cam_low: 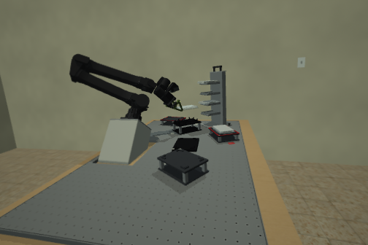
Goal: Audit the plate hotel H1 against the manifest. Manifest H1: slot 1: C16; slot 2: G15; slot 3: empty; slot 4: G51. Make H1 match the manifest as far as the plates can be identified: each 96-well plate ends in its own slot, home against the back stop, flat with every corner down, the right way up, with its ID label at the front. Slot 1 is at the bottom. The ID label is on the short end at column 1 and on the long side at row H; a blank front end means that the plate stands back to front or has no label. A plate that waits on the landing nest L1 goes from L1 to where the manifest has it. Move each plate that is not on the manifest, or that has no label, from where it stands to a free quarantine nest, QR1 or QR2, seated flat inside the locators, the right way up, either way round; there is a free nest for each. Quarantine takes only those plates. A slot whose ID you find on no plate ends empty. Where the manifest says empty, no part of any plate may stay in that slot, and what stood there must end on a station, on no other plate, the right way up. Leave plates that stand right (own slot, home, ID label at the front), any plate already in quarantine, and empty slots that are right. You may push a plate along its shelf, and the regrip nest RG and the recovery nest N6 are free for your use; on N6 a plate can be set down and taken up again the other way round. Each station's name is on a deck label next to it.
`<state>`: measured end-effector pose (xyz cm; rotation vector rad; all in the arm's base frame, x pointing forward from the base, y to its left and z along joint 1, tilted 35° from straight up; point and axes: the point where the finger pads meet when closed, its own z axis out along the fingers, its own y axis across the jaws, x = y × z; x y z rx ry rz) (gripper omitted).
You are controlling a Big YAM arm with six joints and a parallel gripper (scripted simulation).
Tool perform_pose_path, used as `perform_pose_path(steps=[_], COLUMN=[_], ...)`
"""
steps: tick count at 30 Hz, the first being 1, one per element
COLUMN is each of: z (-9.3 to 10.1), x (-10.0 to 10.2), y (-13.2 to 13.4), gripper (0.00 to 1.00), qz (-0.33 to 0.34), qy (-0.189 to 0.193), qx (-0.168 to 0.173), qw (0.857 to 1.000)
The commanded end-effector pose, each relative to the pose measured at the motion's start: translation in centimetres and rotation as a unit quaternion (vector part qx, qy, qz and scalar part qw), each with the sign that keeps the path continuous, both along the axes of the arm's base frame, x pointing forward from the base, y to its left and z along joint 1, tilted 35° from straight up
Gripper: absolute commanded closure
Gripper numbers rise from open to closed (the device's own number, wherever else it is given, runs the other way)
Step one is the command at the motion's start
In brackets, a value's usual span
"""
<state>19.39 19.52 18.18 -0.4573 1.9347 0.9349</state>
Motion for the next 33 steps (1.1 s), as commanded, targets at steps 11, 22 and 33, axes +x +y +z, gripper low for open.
perform_pose_path(steps=[11, 22, 33], z=[-0.4, -0.8, -1.2], x=[-0.1, -0.1, 0.0], y=[0.7, 0.9, 1.2], gripper=[0.14, 0.14, 0.14], qz=[0.003, 0.003, 0.004], qy=[-0.004, -0.004, -0.004], qx=[0.008, 0.009, 0.008], qw=[1.0, 1.0, 1.0])
